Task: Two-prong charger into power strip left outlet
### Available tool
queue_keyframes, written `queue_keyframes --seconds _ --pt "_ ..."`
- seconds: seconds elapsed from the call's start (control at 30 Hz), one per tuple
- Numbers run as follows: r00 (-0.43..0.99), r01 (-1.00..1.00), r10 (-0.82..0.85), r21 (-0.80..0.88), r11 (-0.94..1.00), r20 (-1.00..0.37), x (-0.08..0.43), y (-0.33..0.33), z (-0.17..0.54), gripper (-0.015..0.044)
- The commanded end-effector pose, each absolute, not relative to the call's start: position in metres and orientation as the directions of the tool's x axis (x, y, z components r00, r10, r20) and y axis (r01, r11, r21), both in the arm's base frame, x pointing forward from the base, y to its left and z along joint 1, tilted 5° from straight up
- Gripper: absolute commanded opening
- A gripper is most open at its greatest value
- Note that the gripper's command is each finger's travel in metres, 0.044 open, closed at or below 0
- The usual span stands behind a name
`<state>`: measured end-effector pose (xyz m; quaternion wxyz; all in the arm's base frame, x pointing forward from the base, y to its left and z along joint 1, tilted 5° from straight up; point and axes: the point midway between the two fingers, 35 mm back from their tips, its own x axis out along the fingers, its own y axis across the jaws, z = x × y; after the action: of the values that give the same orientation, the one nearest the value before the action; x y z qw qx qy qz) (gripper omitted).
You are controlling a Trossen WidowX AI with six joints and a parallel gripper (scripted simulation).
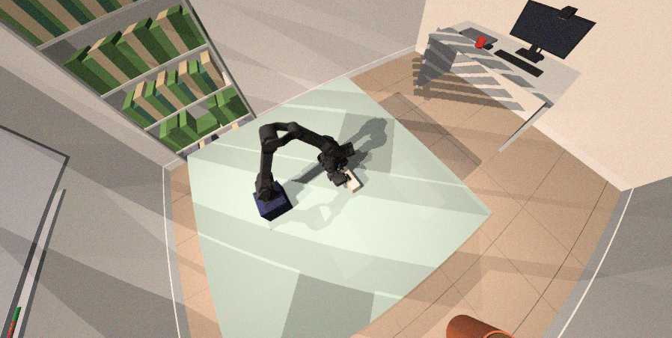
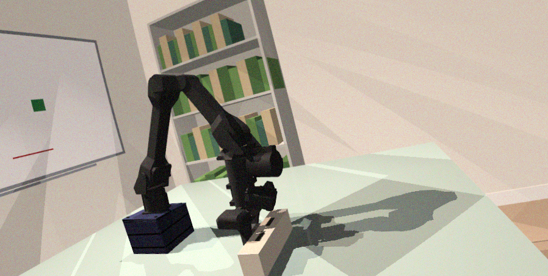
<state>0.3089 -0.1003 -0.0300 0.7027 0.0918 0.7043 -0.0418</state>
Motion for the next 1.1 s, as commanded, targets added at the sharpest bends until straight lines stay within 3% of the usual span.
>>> queue_keyframes --seconds 0.0,1.07 --pt "0.015 0.189 0.071 0.073 0.979 -0.997 0.313 -0.1 -0.029 0.0" --pt "0.016 0.189 0.071 0.073 0.979 -0.997 0.326 -0.103 -0.028 0.0"
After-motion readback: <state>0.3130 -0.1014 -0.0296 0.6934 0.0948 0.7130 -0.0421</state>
